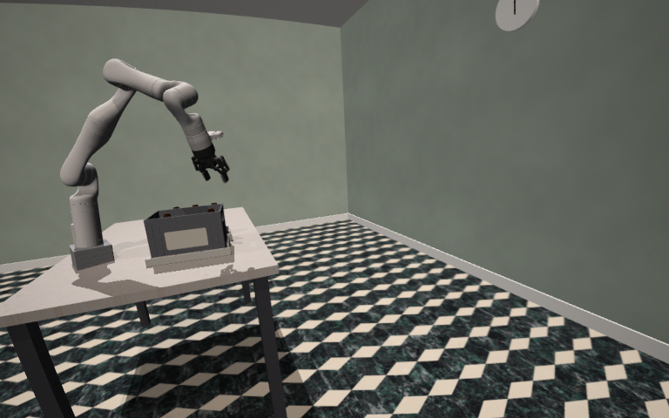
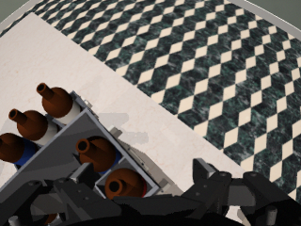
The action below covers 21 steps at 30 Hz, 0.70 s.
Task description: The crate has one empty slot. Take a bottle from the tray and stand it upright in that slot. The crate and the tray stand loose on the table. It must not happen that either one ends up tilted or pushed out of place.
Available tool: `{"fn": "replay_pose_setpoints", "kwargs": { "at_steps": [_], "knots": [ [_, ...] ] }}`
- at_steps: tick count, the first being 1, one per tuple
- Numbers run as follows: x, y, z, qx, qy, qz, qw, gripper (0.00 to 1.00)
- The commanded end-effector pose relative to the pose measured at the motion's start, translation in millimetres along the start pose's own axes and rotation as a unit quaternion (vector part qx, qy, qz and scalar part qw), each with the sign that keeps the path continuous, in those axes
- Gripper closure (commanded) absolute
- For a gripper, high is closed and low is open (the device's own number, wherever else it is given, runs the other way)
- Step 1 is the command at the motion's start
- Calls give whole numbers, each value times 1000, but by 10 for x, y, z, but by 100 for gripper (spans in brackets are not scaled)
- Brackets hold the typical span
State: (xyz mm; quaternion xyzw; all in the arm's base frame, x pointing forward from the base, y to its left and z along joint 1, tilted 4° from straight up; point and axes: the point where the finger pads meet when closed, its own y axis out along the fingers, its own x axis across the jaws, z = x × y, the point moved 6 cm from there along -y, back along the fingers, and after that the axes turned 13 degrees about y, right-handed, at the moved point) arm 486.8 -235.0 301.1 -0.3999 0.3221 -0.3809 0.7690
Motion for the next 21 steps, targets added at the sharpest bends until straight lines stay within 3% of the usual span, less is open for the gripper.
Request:
{"fn": "replay_pose_setpoints", "kwargs": {
  "at_steps": [1,21],
  "knots": [
    [0,-9,6,1,-1,-1,1000,0],
    [-43,19,-19,-9,3,-3,1000,0]
  ]
}}
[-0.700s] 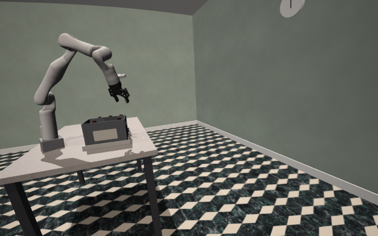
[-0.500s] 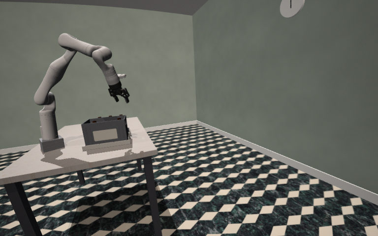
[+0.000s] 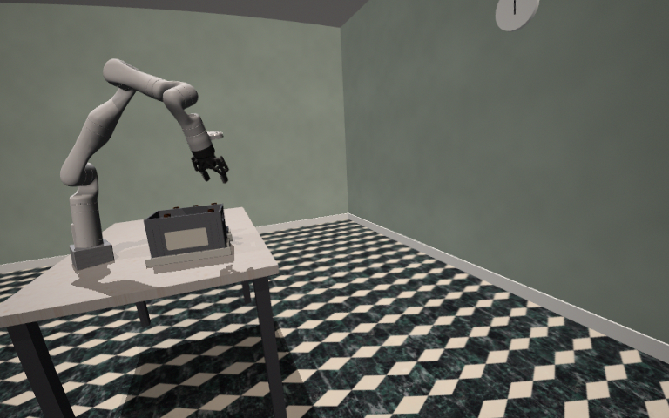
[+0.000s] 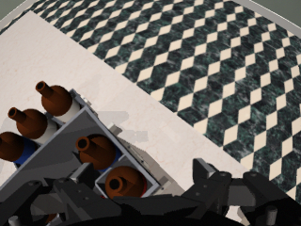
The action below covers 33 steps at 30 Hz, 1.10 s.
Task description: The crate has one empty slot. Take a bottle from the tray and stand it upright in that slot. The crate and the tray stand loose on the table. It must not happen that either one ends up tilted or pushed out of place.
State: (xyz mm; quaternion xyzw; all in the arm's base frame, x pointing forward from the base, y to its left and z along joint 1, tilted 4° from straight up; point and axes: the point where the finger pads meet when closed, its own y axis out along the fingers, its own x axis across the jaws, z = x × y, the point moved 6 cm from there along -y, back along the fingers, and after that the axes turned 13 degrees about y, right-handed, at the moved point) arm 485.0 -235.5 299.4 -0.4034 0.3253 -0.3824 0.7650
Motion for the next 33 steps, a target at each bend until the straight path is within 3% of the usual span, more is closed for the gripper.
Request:
{"fn": "replay_pose_setpoints", "kwargs": {
  "at_steps": [1,5,11,13,19,32,33],
  "knots": [
    [-76,34,-15,-12,2,-3,1000,0],
    [-325,169,-179,-66,17,-21,997,0],
    [-822,321,-582,-162,28,-71,984,0],
    [-822,321,-582,-162,28,-71,984,0],
    [-1082,355,-826,-202,22,-102,974,0],
    [-1097,356,-841,-204,21,-104,973,0],
    [-1097,356,-841,-204,21,-104,973,100]
  ]
}}
